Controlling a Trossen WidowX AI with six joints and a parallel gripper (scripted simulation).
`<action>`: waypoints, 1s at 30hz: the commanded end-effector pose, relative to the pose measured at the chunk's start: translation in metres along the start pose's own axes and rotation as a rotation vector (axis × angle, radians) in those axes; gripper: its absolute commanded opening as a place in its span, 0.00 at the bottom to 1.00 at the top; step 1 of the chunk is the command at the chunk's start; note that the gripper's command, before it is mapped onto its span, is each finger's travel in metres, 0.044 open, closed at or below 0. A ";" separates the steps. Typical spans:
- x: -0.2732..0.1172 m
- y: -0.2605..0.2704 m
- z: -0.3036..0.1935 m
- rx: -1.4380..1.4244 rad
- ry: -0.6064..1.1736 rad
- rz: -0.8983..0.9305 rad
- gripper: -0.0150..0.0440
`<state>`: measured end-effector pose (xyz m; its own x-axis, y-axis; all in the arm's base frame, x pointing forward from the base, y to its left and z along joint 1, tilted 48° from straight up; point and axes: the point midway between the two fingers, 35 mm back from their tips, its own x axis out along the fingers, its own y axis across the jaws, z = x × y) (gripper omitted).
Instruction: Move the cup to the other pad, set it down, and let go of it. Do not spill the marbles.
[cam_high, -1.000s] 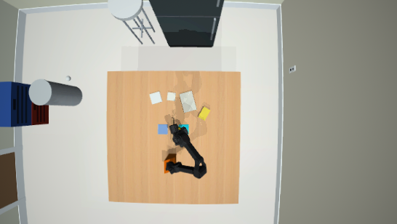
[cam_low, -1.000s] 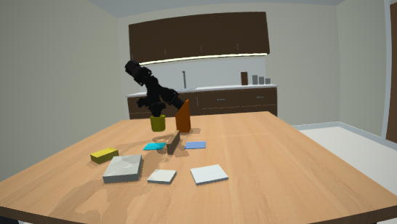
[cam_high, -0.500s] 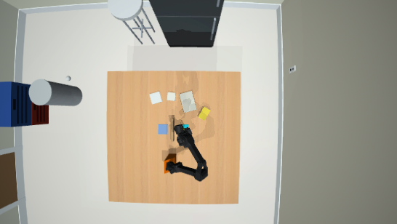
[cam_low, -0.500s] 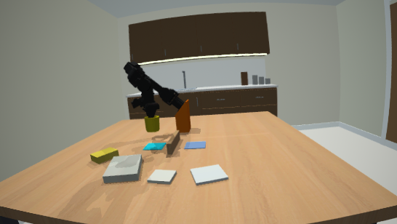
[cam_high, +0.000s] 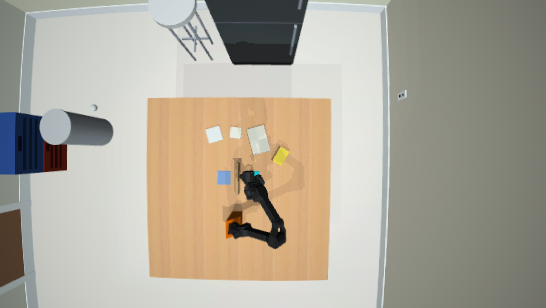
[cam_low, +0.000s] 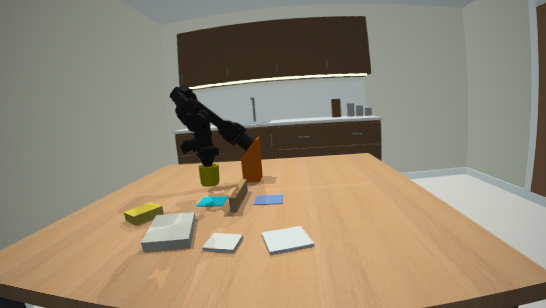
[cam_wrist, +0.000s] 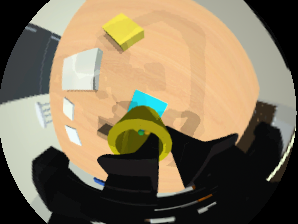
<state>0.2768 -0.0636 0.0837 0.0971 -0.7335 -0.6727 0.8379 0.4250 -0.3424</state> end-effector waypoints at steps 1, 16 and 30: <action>0.007 -0.001 -0.001 -0.007 -0.001 -0.006 0.25; 0.027 -0.001 0.000 -0.007 -0.002 -0.006 0.25; 0.045 -0.002 0.000 -0.007 -0.003 -0.007 0.25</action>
<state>0.2808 -0.0929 0.0585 0.0981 -0.7354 -0.6705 0.8382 0.4242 -0.3426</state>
